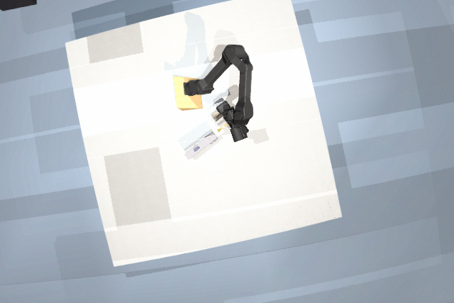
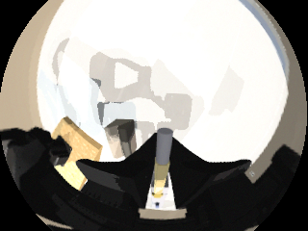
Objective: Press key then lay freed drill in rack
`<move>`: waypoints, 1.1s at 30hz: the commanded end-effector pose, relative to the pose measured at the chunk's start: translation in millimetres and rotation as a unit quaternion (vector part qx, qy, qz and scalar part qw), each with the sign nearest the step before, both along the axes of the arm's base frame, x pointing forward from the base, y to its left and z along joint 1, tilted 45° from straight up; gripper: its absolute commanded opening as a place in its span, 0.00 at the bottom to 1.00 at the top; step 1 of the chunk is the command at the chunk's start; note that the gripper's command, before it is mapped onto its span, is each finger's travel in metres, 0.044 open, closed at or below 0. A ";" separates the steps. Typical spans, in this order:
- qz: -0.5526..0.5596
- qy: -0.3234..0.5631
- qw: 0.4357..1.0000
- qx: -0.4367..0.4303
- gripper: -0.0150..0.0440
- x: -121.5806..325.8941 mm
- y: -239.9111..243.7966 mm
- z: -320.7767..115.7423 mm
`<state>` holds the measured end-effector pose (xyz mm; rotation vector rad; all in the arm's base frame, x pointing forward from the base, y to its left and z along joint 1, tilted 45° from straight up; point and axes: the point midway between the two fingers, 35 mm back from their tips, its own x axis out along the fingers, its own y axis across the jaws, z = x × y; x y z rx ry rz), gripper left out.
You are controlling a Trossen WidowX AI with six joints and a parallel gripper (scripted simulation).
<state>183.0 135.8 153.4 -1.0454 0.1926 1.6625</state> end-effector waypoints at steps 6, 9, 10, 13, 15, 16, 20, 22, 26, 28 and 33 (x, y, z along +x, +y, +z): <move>0.001 -0.002 1.000 0.001 0.25 -8.0 -3.6 -0.5; 0.001 -0.002 1.000 0.001 0.25 -12.6 -5.1 -1.6; 0.001 -0.002 1.000 0.001 0.25 -14.3 -5.6 -2.0; 0.001 -0.001 1.000 0.001 0.25 -19.2 -7.1 -3.1; 0.001 -0.001 1.000 0.001 0.25 -22.4 -8.1 -3.9; 0.001 -0.001 1.000 0.001 0.25 -24.0 -8.6 -4.3; 0.001 -0.001 1.000 0.001 0.25 -30.5 -10.7 -5.7; 0.001 -0.001 1.000 0.001 0.25 -33.8 -11.7 -6.4; 0.001 -0.001 1.000 0.001 0.25 -40.3 -13.8 -7.8; 0.001 -0.001 1.000 0.001 0.25 -43.6 -14.9 -8.5; 0.001 0.000 1.000 0.001 0.25 -51.8 -17.5 -10.1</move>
